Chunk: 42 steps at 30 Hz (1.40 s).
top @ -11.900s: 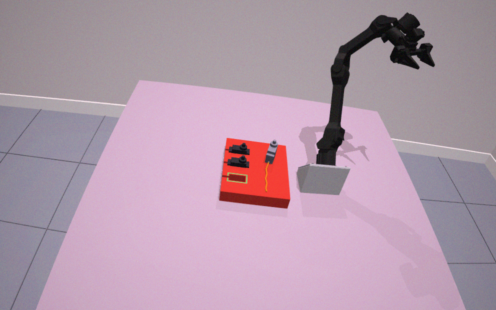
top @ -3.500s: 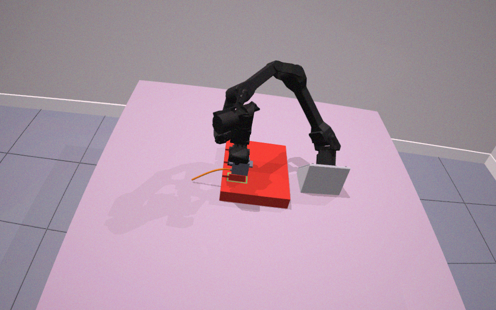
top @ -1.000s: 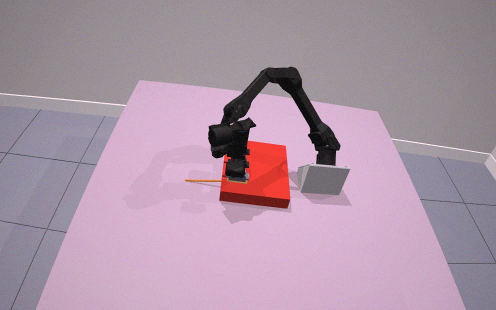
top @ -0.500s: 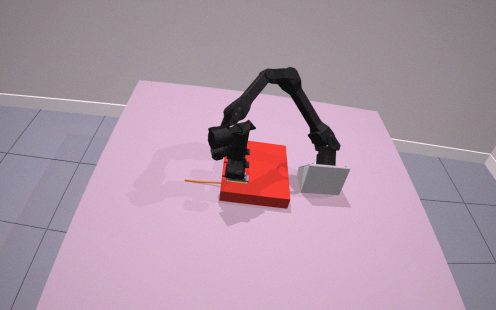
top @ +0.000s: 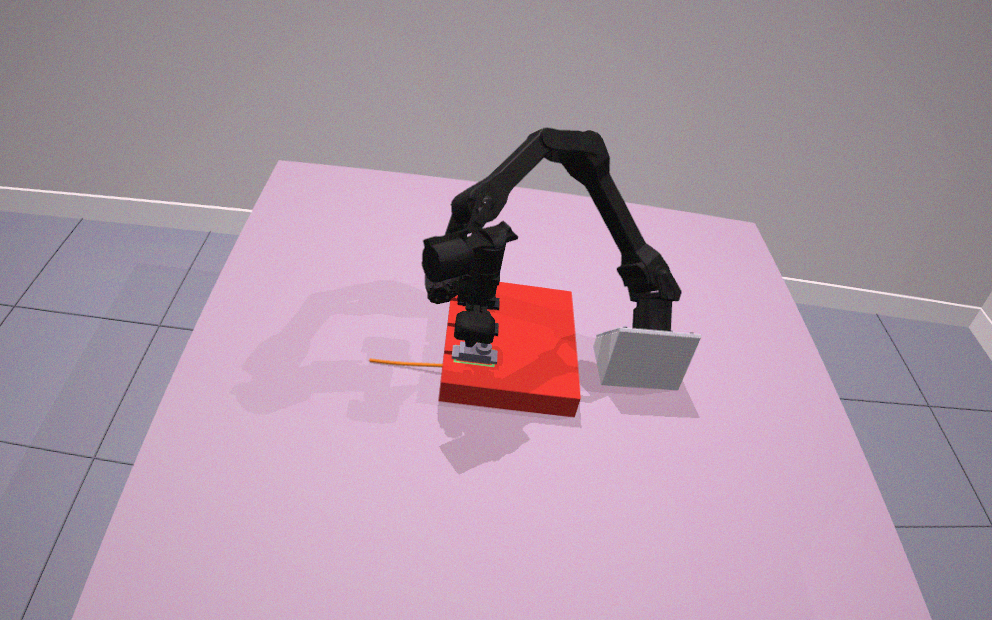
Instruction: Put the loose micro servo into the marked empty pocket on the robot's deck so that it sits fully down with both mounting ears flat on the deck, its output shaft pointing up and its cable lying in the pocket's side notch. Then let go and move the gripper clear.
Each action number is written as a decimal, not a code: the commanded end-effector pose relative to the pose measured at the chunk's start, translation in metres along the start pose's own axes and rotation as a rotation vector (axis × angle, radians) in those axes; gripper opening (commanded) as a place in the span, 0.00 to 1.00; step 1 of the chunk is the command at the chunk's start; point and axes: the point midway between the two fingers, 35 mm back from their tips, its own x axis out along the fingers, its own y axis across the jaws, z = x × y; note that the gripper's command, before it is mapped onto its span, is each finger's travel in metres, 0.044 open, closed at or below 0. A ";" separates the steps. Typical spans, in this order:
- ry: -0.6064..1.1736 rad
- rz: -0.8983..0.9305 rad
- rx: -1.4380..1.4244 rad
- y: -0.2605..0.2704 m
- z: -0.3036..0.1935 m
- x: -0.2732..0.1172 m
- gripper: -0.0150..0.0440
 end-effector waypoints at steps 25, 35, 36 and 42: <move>0.006 0.007 -0.013 0.001 -0.107 -0.117 1.00; 0.006 0.007 -0.013 0.001 -0.107 -0.117 1.00; 0.006 0.007 -0.013 0.001 -0.107 -0.117 1.00; 0.006 0.007 -0.013 0.001 -0.107 -0.117 1.00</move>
